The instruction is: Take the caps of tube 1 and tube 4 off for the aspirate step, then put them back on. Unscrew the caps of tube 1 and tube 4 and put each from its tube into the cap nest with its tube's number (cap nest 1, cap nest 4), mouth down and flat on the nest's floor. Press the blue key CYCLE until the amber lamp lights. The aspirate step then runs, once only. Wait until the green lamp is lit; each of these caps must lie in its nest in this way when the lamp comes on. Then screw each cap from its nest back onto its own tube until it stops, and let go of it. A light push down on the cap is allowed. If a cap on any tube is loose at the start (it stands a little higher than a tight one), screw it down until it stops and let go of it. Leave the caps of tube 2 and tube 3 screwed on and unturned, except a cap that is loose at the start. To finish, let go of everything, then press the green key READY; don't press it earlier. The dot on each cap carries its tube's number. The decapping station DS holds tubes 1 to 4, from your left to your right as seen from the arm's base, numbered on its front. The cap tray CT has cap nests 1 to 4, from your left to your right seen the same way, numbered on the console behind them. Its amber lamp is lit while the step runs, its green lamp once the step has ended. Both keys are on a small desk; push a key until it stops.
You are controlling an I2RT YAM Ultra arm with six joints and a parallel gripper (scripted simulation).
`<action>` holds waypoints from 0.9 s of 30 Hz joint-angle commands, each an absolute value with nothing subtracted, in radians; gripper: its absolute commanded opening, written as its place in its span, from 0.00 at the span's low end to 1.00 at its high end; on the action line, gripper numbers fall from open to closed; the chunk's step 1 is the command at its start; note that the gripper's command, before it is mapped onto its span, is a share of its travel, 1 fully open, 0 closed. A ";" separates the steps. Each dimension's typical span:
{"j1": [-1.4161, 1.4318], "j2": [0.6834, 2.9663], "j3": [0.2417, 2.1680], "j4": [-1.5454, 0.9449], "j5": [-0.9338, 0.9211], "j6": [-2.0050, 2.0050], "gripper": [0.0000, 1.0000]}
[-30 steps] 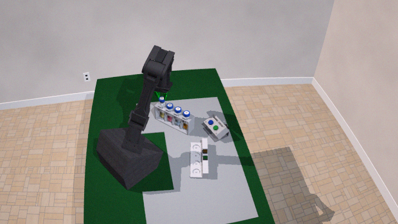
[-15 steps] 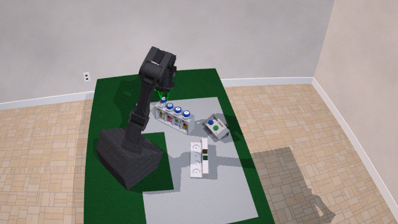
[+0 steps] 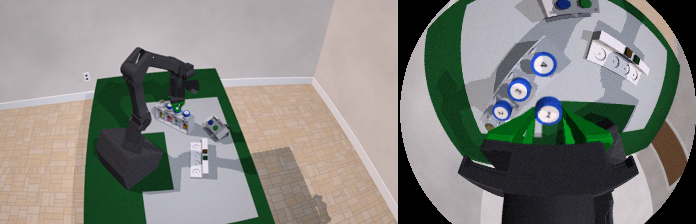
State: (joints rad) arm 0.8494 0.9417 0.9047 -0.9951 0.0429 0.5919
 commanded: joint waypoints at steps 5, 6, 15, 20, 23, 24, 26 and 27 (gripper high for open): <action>0.637 0.936 0.905 -0.998 -0.122 0.643 0.00; 0.581 0.942 0.906 -0.999 -0.150 0.595 0.00; 0.152 1.084 0.961 -1.011 -0.349 0.203 0.00; -0.016 1.205 1.025 -1.016 -0.415 0.036 0.00; -0.045 1.232 1.041 -1.018 -0.425 0.006 0.00; -0.047 1.234 1.042 -1.018 -0.425 0.004 0.00; -0.047 1.234 1.042 -1.018 -0.426 0.004 0.00; -0.047 1.234 1.042 -1.018 -0.425 0.005 0.00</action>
State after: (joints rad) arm -0.0422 1.2381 1.0325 -1.0157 -0.4072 0.0433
